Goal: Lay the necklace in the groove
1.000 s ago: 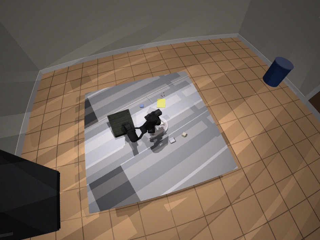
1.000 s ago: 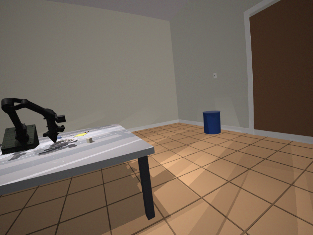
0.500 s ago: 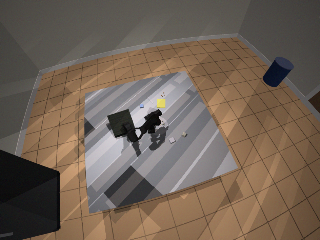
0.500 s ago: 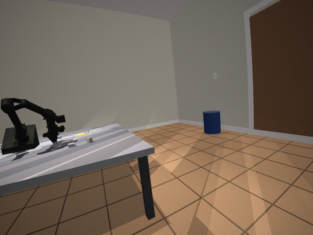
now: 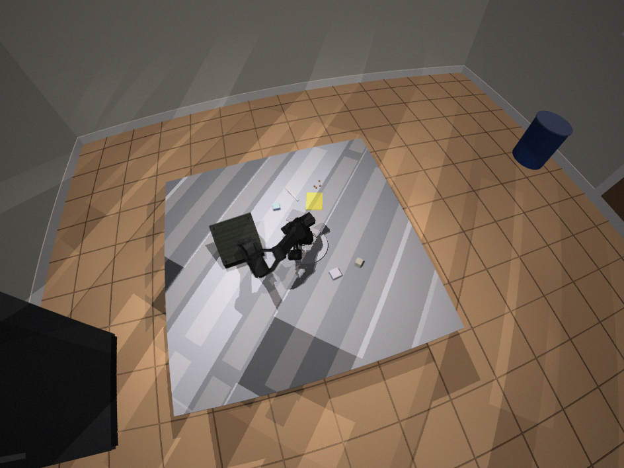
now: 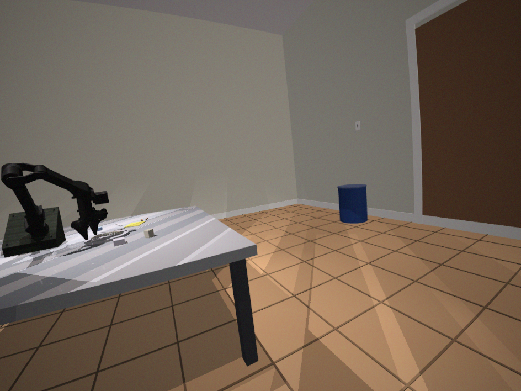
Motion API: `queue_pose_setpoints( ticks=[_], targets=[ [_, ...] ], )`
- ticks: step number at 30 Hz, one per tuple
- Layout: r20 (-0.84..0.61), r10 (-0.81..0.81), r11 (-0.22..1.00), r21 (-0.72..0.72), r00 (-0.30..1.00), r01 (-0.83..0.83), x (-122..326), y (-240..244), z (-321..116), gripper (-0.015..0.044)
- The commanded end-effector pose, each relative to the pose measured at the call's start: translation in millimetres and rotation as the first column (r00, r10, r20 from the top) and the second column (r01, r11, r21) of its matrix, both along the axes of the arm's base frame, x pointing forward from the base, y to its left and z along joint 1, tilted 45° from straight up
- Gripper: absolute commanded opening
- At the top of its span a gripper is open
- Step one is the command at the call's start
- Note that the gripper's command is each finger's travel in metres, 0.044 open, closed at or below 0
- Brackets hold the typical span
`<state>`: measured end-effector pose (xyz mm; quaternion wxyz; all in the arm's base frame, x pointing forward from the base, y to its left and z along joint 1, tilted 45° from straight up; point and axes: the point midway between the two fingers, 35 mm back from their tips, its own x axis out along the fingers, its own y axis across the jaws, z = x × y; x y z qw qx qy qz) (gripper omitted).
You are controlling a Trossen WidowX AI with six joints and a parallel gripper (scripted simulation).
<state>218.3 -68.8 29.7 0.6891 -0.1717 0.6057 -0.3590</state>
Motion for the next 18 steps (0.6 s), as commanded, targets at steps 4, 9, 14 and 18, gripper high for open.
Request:
queue_pose_setpoints(
  ticks=[4,9,14,18],
  targets=[
    [0.006,-0.002,1.0,-0.004,1.0,0.002,0.2,0.2,1.2,0.044],
    [0.006,-0.002,1.0,-0.004,1.0,0.002,0.2,0.2,1.2,0.044],
    [0.006,-0.002,1.0,-0.004,1.0,0.002,0.2,0.2,1.2,0.044],
    [0.017,-0.012,1.0,-0.003,1.0,0.012,0.3,0.5,1.4,0.0414]
  ],
)
